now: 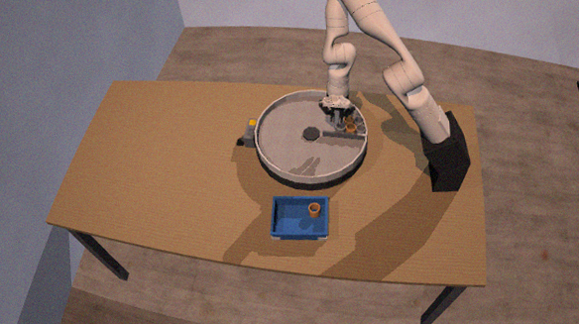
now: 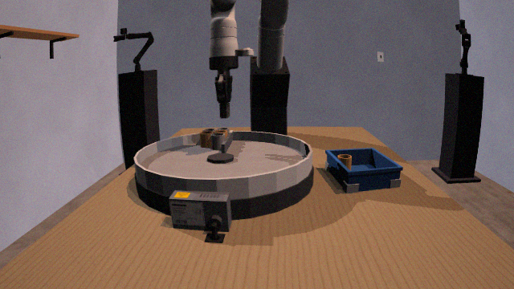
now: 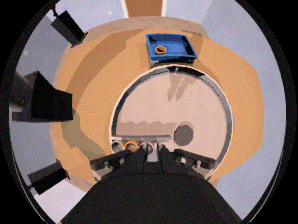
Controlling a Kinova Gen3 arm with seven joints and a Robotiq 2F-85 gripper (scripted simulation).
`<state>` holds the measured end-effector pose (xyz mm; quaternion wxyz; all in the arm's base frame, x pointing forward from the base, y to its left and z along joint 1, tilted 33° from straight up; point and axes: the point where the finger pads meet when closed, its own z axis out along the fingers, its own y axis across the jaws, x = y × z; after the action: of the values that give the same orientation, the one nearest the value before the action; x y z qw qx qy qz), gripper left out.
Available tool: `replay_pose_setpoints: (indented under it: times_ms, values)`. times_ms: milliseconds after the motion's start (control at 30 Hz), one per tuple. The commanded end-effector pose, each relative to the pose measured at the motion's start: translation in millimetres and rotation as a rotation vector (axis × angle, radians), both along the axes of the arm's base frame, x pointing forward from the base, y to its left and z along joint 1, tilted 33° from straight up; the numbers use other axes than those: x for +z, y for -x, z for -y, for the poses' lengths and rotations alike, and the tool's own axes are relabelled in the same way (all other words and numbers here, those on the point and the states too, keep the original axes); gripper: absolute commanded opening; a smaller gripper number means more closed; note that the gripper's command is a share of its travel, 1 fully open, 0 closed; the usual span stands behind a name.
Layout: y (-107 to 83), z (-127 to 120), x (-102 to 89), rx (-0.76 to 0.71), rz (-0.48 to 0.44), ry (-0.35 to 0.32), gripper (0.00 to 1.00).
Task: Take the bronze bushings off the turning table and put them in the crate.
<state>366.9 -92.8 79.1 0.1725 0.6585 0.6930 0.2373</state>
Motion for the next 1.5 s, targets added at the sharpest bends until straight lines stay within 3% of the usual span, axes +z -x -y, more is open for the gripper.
replay_pose_setpoints:
  times_ms: [0, 133, 300, 700, 867, 1267, 1467]
  values:
    - [0.9, 4, 0.2, -0.01, 0.0, 0.0, 0.18]
    - [0.9, 4, 0.2, -0.01, 0.0, 0.0, 0.18]
    - [6.5, 55, -11.1, -0.009, 0.001, 0.0, 0.18]
    - [6.5, 55, -11.1, -0.009, 0.001, 0.0, 0.18]
    - [22.2, 61, -16.5, -0.007, -0.022, 0.005, 0.18]
    - [22.2, 61, -16.5, -0.007, -0.022, 0.005, 0.18]
    - [14.3, 59, -28.9, -0.007, -0.022, 0.005, 0.18]
